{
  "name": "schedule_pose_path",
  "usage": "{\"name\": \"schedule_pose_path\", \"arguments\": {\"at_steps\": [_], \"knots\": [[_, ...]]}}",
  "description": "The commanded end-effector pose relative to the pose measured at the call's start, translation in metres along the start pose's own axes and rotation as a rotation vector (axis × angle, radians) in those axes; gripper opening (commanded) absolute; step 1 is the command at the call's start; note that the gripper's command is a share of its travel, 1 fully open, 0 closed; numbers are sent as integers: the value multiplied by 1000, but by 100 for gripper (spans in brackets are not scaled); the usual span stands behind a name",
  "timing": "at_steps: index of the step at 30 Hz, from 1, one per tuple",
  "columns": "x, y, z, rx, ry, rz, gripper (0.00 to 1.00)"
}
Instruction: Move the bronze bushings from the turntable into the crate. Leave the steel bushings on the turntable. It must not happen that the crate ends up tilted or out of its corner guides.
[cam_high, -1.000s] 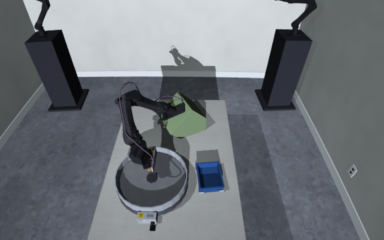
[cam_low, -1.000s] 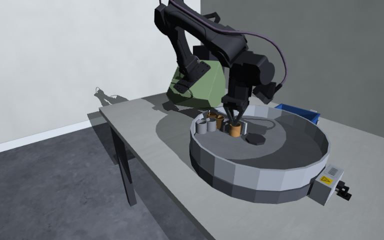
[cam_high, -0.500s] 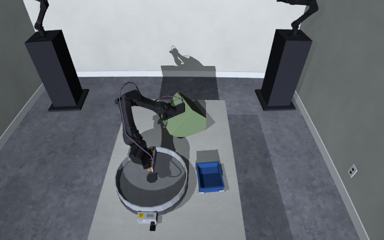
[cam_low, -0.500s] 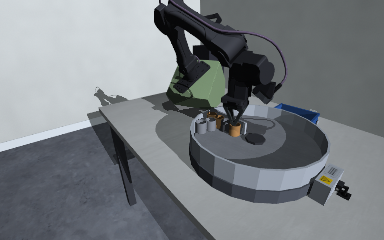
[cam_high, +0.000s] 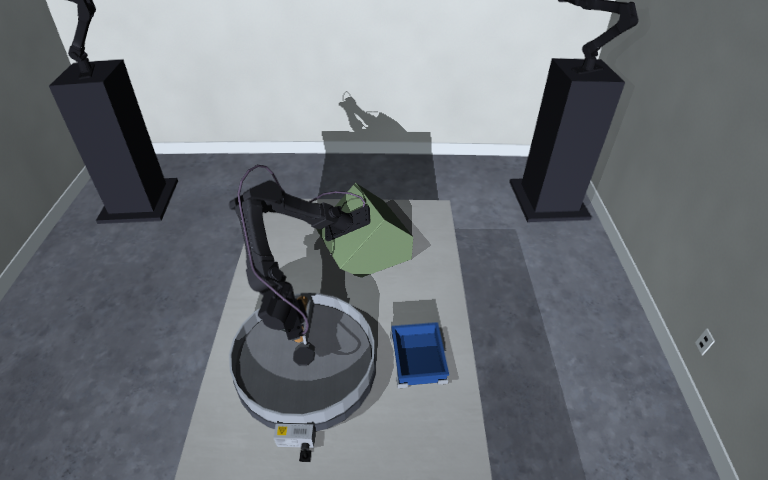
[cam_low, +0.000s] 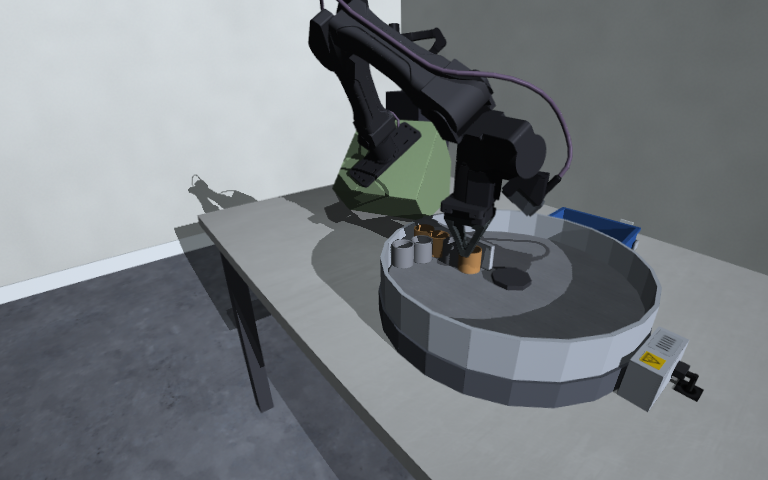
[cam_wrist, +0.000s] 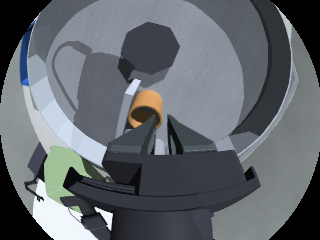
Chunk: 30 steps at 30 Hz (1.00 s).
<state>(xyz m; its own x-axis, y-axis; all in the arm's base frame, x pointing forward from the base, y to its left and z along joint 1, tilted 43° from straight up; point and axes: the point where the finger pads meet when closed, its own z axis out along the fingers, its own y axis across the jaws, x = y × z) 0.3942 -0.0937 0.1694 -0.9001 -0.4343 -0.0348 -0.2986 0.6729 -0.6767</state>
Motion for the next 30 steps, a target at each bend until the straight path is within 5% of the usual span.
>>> {"name": "schedule_pose_path", "arguments": {"at_steps": [1,30], "knots": [[-11,10,3,-6,-37,-20,15],[-15,2,-2,9,-63,6,15]]}}
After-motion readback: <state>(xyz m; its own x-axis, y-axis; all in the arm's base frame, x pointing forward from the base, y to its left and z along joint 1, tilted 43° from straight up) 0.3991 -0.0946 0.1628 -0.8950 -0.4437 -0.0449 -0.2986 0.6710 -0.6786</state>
